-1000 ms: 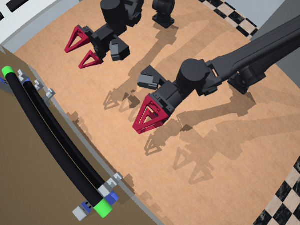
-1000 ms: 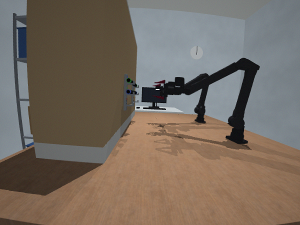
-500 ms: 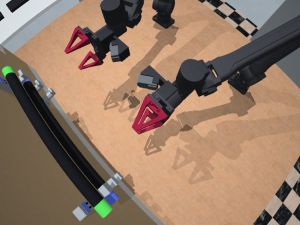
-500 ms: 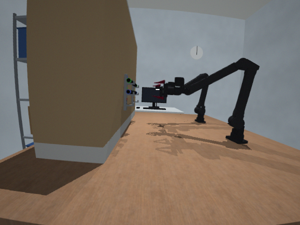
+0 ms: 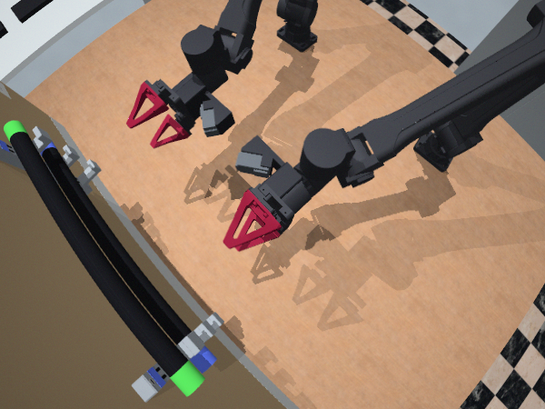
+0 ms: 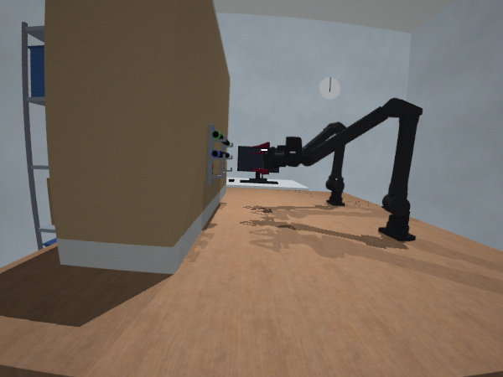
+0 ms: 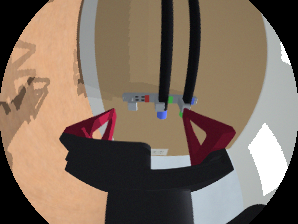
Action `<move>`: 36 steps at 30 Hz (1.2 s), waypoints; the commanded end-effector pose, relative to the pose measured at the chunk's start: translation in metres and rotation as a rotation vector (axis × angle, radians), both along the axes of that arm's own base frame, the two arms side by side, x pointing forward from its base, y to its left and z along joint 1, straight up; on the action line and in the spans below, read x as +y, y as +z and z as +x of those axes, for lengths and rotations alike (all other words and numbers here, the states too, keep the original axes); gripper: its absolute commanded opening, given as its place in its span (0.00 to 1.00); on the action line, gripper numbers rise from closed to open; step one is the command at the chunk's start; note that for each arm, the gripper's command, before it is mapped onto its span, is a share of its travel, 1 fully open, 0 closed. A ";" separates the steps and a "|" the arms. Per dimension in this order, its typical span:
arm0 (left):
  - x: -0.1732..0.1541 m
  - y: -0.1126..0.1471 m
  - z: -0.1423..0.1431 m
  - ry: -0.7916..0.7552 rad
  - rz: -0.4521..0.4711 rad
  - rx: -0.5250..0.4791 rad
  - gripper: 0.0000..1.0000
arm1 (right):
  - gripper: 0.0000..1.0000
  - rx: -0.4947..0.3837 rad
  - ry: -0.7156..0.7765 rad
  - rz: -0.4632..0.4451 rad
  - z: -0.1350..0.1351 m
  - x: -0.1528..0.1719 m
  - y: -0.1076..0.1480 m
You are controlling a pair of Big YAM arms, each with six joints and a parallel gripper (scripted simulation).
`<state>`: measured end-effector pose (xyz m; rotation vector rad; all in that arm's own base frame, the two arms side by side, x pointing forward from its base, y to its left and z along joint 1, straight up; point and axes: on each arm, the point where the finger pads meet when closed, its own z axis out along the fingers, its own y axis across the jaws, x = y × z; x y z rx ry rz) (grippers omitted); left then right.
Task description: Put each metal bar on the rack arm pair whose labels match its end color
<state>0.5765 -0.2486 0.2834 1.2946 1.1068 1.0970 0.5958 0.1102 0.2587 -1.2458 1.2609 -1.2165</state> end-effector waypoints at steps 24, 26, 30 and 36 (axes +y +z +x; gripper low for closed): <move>0.003 -0.003 0.069 0.027 -0.050 -0.088 1.00 | 1.00 -0.107 -0.024 0.026 0.065 -0.014 -0.016; 0.003 -0.007 0.073 0.028 -0.050 -0.087 1.00 | 1.00 -0.110 -0.025 0.027 0.069 -0.014 -0.020; 0.003 -0.015 0.082 0.029 -0.050 -0.087 1.00 | 1.00 -0.115 -0.027 0.029 0.078 -0.016 -0.028; 0.003 -0.015 0.082 0.029 -0.050 -0.086 1.00 | 1.00 -0.115 -0.028 0.029 0.078 -0.016 -0.028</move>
